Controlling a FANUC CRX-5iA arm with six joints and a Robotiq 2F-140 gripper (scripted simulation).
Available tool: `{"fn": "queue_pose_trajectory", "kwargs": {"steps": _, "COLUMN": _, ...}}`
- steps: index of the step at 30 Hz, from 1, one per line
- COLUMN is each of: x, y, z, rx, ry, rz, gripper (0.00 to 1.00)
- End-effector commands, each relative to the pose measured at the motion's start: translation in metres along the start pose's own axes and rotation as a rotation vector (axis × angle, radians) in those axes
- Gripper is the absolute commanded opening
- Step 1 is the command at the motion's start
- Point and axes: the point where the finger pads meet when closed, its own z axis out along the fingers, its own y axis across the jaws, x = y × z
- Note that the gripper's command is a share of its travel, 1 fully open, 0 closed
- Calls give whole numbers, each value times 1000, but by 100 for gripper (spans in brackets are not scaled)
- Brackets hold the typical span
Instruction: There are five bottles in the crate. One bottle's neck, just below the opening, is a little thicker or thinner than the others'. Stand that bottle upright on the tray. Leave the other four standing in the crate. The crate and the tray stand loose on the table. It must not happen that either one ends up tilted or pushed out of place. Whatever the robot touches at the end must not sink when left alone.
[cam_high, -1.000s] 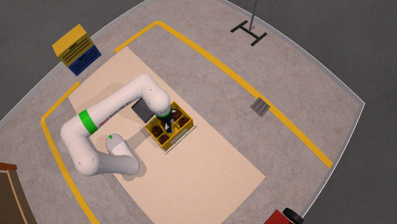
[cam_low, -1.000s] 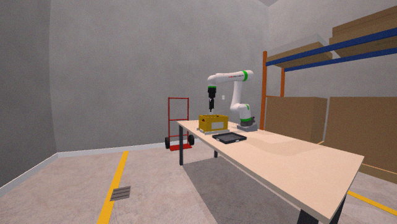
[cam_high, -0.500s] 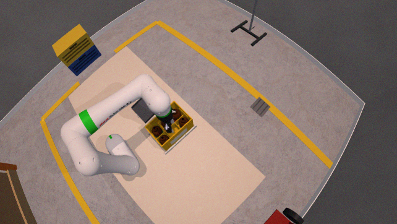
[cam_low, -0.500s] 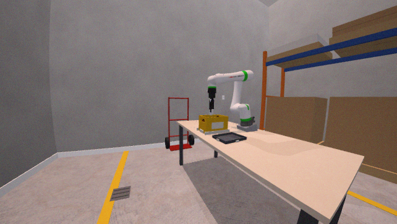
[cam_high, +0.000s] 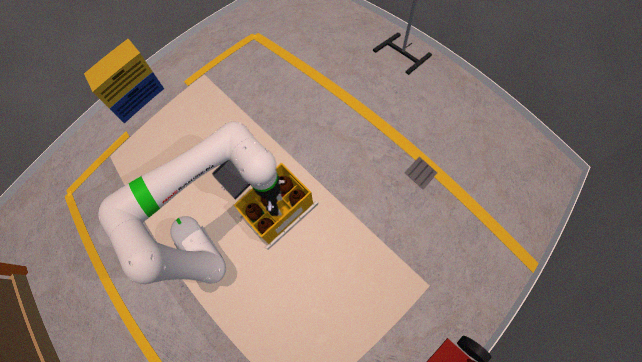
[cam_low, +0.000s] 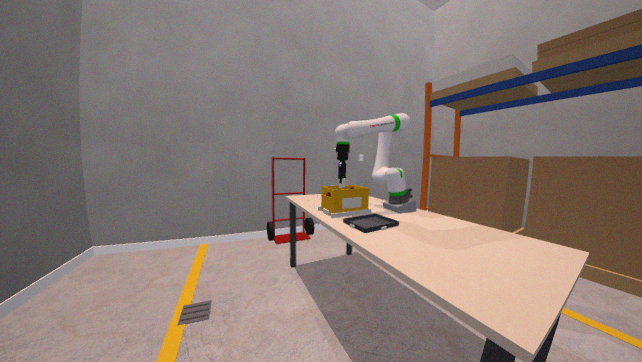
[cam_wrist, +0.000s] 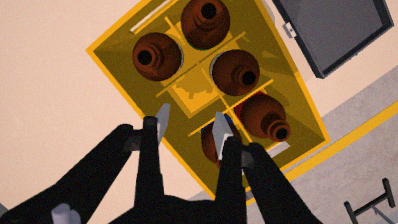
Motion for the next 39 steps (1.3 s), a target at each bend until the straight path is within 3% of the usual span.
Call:
{"fn": "queue_pose_trajectory", "kwargs": {"steps": 1, "x": -1, "y": 0, "z": 3, "rx": 0, "ry": -1, "rz": 0, "gripper": 44}}
{"fn": "queue_pose_trajectory", "kwargs": {"steps": 21, "x": -1, "y": 0, "z": 21, "rx": 0, "ry": -1, "rz": 0, "gripper": 44}}
{"fn": "queue_pose_trajectory", "kwargs": {"steps": 39, "x": -1, "y": 0, "z": 24, "rx": 0, "ry": -1, "rz": 0, "gripper": 44}}
